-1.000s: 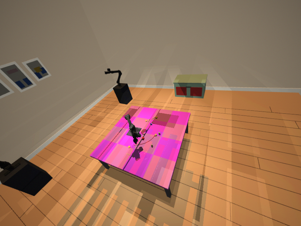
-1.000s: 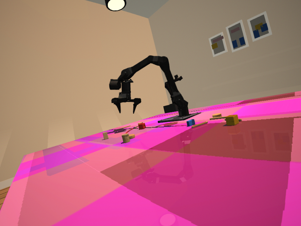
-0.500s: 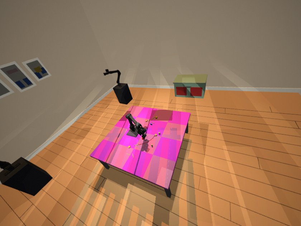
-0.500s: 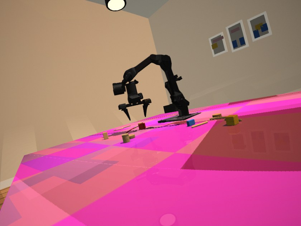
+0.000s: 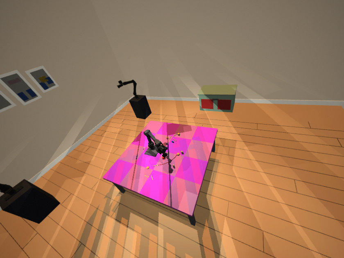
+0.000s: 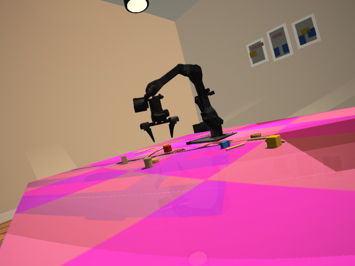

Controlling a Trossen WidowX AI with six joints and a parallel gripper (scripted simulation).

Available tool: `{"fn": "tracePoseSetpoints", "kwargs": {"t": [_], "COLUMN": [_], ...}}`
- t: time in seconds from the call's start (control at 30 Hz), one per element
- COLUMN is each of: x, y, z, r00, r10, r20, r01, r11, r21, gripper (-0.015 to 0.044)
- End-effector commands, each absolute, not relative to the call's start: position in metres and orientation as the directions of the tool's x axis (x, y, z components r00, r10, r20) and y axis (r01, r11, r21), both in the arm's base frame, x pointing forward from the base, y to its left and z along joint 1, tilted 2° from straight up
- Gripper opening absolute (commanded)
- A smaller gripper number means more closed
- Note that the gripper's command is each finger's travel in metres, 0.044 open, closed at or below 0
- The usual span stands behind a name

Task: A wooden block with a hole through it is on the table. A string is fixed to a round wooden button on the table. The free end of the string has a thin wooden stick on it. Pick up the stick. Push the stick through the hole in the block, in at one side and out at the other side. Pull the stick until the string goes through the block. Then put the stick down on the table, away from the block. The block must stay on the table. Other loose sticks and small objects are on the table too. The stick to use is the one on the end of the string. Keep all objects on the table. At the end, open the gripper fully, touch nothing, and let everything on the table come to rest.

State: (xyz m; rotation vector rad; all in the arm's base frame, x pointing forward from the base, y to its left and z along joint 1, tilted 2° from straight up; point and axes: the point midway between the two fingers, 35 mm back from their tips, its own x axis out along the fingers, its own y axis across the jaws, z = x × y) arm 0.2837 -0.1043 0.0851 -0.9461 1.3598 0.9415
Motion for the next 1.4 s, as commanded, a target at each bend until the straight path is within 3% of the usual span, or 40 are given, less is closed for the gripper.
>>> {"fn": "tracePoseSetpoints", "kwargs": {"t": [0.0, 0.2, 0.53, 0.83, 1.37], "x": [0.2837, 0.2837, 0.2837, 0.2837, 0.2837], "y": [-0.1043, -0.1043, -0.1043, -0.1043, -0.1043], "z": [0.0851, 0.0851, 0.0851, 0.0851, 0.0851], "r00": [-0.001, -0.001, -0.001, -0.001, -0.001], "r10": [-0.004, -0.004, -0.004, -0.004, -0.004], "r20": [-1.0, -1.0, -1.0, -1.0, -1.0], "r01": [-0.937, -0.937, -0.937, -0.937, -0.937], "r11": [0.348, 0.348, 0.348, 0.348, 0.348], "r21": [-0.001, -0.001, -0.001, -0.001, -0.001], "gripper": [0.0388, 0.0239, 0.0239, 0.0003, 0.0]}}
